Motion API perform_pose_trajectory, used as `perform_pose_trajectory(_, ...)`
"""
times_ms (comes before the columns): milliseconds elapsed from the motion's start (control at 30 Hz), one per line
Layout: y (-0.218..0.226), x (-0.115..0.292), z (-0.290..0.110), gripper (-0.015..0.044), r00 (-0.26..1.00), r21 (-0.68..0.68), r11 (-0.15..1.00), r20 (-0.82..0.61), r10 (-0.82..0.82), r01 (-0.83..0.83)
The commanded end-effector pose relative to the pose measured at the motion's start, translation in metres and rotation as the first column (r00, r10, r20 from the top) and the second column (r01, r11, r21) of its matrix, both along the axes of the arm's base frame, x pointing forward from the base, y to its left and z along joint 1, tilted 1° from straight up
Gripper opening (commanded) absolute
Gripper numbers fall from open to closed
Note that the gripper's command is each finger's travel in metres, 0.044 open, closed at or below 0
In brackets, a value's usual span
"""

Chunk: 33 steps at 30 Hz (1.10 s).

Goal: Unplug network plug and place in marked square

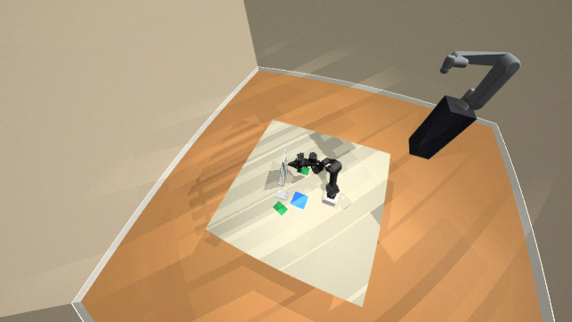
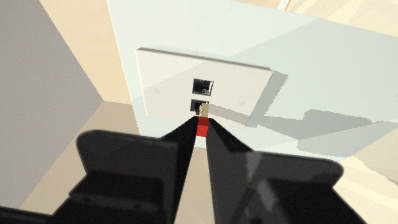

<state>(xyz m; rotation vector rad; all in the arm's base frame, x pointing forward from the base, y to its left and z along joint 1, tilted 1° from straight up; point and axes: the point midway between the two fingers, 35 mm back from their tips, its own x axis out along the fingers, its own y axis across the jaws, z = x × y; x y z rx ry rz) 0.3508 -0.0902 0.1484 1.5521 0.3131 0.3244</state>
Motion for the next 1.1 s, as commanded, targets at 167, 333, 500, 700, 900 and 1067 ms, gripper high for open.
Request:
perform_pose_trajectory(167,-0.001,-0.009,0.001,0.0,1.0,0.001,1.0,0.001,0.0,0.0)
perform_pose_trajectory(333,-0.002,-0.013,0.001,0.0,1.0,0.0,1.0,0.001,0.0,0.0)
perform_pose_trajectory(500,-0.003,-0.017,0.001,0.0,1.0,0.0,1.0,0.001,0.0,0.0)
perform_pose_trajectory(700,-0.003,-0.021,0.001,0.0,1.0,0.0,1.0,0.0,0.0,0.0)
perform_pose_trajectory(900,-0.004,-0.026,0.0,0.0,1.0,0.0,1.0,0.0,0.0,0.0)
perform_pose_trajectory(1067,-0.005,-0.029,0.0,0.0,1.0,0.0,1.0,0.0,0.0,0.0)
